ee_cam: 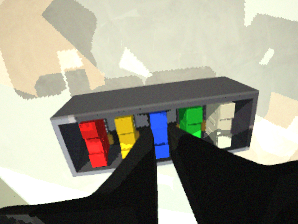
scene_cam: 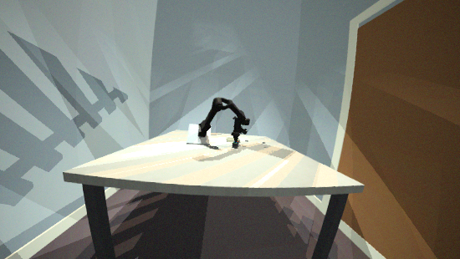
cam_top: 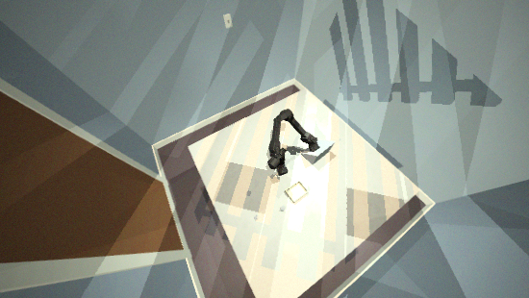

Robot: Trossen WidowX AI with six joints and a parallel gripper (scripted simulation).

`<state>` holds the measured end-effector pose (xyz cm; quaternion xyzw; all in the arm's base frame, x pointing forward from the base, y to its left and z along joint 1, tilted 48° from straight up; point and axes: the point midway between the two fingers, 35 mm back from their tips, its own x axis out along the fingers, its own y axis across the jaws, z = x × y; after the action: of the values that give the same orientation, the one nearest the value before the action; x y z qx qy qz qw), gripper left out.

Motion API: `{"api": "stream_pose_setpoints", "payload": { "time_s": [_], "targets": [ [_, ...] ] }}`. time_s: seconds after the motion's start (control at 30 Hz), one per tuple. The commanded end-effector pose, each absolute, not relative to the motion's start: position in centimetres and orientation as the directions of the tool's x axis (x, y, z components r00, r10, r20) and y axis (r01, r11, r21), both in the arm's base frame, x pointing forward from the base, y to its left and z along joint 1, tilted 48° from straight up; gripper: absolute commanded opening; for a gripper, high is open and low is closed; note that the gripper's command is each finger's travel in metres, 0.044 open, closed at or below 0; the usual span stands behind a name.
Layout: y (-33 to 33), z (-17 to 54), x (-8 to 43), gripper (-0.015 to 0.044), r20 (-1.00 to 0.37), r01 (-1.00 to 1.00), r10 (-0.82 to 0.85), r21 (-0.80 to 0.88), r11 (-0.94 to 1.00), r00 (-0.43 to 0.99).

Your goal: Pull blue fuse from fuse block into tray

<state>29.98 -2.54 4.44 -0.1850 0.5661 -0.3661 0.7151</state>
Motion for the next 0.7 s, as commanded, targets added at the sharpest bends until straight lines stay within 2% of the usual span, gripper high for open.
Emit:
{"api": "stream_pose_setpoints", "payload": {
  "time_s": [0.0,0.67],
  "targets": [
    [-2.53,4.45,29.99,0.0005,-0.674,0.314,-0.733,-0.679,0.664,0.091],
    [-1.95,4.94,29.96,0.0,-0.674,0.313,-0.733,-0.679,0.664,0.092]
  ]
}}
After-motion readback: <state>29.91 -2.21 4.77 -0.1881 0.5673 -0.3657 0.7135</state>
